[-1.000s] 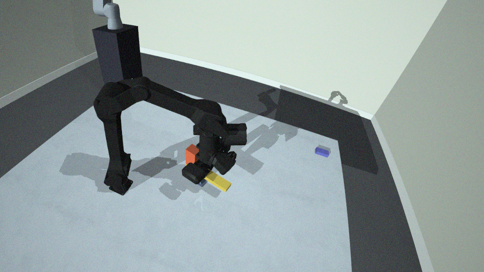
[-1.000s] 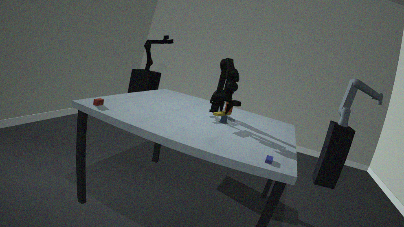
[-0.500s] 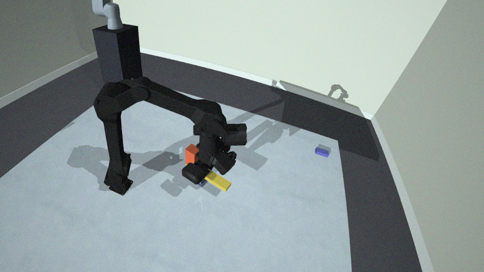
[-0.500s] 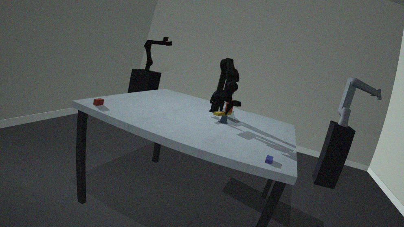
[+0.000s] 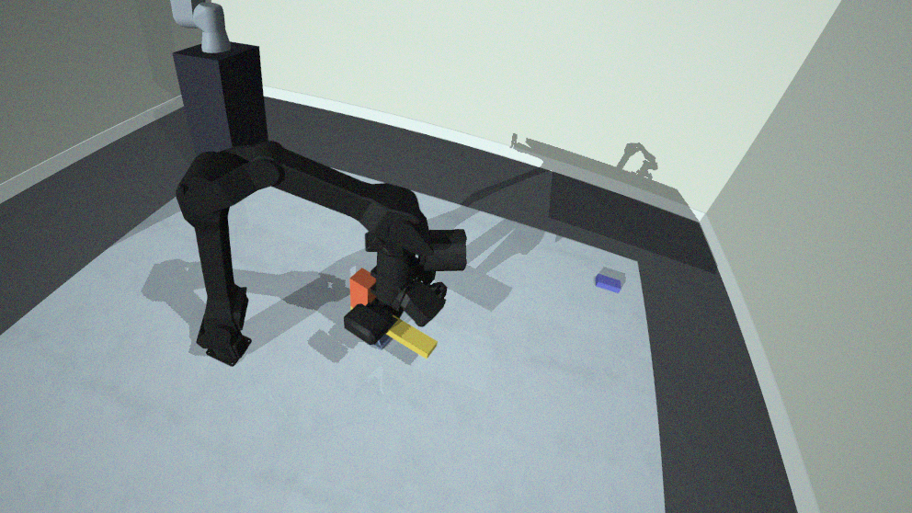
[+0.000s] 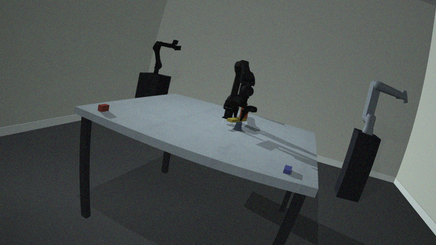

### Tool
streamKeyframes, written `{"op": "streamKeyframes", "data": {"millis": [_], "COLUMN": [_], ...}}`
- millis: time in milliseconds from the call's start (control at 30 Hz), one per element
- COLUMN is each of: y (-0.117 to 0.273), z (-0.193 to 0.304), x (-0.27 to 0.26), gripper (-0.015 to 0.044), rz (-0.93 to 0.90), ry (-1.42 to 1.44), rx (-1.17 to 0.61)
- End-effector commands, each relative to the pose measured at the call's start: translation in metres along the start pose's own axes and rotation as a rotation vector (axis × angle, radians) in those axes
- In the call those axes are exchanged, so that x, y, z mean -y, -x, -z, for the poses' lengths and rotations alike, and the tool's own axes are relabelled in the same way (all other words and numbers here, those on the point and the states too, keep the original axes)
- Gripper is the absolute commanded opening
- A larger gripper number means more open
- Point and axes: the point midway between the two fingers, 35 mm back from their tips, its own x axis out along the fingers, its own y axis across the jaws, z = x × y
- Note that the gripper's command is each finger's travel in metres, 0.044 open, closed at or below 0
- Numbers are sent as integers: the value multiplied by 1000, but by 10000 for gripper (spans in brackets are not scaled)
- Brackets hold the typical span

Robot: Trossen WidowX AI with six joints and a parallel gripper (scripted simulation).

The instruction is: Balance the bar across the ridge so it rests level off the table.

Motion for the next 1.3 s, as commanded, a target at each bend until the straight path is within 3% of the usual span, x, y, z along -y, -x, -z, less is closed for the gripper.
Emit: {"op": "streamKeyframes", "data": {"millis": [0, 667, 1000, 1133, 1267], "y": [0, 0, 0, 8, 56], "z": [0, 0, 0, -1, -4], "x": [0, 0, 0, -1, -3], "gripper": [172, 185, 440, 440, 440], "rz": [0, 0, 0, 0, 0], "ry": [0, 0, 0, 0, 0], "rx": [0, 0, 0, 0, 0]}}
